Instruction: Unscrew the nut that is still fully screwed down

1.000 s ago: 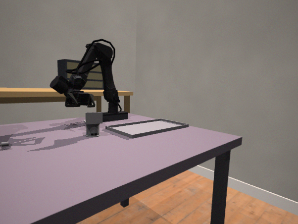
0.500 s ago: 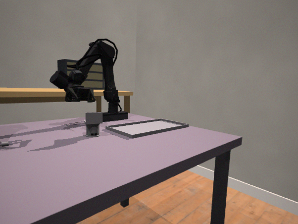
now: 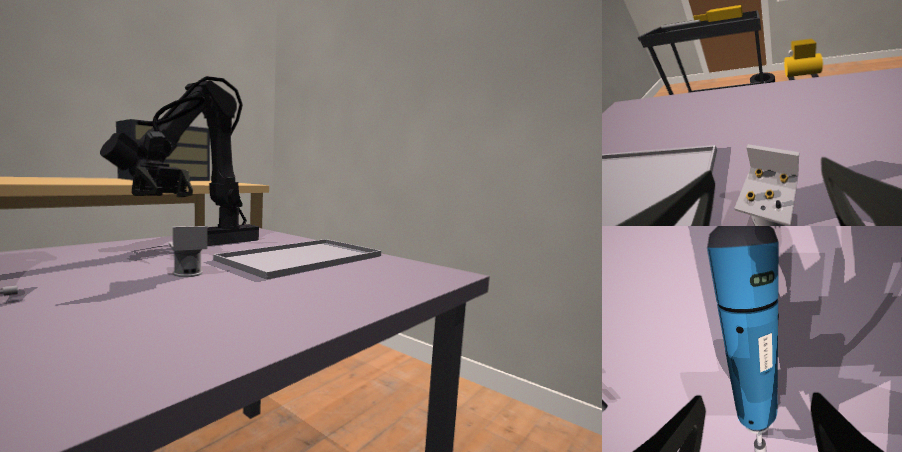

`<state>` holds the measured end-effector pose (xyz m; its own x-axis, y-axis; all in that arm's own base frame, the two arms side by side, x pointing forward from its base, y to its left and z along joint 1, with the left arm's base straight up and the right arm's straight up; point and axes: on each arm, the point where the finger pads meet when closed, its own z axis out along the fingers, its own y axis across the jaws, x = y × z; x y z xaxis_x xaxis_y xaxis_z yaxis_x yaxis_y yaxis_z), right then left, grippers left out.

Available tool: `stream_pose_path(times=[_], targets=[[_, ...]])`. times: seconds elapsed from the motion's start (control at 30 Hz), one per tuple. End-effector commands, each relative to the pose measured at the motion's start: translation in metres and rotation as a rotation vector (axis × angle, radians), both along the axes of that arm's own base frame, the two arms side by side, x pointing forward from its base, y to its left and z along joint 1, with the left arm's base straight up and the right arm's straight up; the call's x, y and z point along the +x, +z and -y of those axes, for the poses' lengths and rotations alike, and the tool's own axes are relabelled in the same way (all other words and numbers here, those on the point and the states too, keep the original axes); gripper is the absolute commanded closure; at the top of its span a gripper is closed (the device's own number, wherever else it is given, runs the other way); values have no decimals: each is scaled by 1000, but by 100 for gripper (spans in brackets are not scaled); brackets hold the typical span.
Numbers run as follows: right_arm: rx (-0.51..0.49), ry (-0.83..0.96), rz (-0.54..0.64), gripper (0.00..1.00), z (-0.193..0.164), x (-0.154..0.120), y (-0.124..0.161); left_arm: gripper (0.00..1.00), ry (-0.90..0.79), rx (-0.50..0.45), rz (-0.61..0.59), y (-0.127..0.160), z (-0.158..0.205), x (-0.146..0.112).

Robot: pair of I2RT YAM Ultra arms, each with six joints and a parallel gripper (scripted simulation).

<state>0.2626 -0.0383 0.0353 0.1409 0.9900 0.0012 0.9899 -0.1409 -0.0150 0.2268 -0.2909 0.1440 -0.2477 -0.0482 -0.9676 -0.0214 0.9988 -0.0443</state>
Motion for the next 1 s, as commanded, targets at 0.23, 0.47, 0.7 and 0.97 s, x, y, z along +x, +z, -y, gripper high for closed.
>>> stream_pose_path(times=[0.23,0.47,0.7,0.97], targets=[[-13,-1,52,35,3,10,17,14,13,45,-6,13,0,1],[-13,-1,52,35,3,10,17,14,13,9,1,30,-1,1],[-13,-1,52,35,3,10,17,14,13,17,0,32,-1,1],[-13,-1,52,35,3,10,17,14,57,41,-32,19,-4,34]])
